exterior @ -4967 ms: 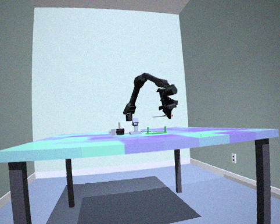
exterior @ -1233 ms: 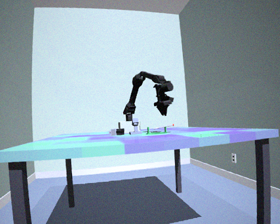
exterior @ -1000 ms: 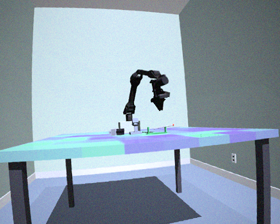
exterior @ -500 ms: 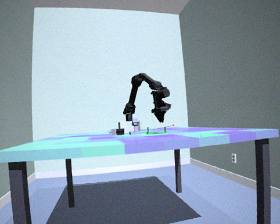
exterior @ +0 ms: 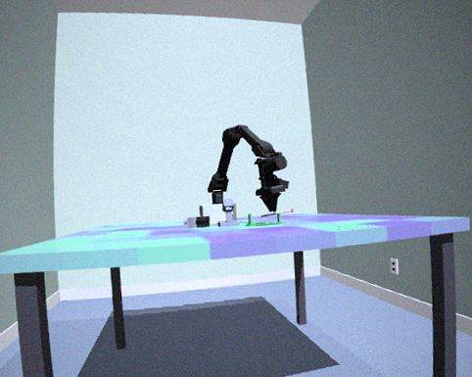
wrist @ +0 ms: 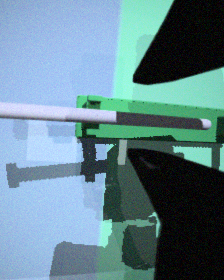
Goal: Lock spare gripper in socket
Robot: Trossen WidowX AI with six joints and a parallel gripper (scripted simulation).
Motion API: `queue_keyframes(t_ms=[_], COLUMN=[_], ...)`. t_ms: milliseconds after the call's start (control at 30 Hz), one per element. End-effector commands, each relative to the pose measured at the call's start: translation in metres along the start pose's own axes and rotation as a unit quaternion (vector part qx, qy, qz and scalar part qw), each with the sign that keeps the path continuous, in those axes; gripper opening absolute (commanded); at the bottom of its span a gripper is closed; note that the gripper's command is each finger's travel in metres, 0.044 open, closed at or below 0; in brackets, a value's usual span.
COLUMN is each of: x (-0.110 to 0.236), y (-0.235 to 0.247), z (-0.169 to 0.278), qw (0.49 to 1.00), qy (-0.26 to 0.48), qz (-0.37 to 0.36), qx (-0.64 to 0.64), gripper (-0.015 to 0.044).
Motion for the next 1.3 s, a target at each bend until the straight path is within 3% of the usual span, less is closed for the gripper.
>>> queue_keyframes(t_ms=[0, 633, 833, 1267], x=[-0.007, -0.031, -0.031, -0.027], y=[0.0, 0.002, 0.002, 0.002], z=[0.001, 0.004, 0.004, 0.004], qw=[1.0, 1.0, 1.0, 1.0], qy=[0.001, 0.001, 0.001, 0.001], qz=[-0.001, -0.001, -0.001, -0.001], qx=[0.003, 0.003, 0.003, 0.002], gripper=[0.018, 0.018, 0.0023, 0.0])
Point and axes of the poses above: the point midway between the two fingers, 35 mm back from their tips, its own x axis back along the fingers, its own y axis across the jaws, z = x × y, the point moved 9 cm from there along x, back along the fingers, and after that the axes turned 5 degrees about x, right-handed, at the moved point
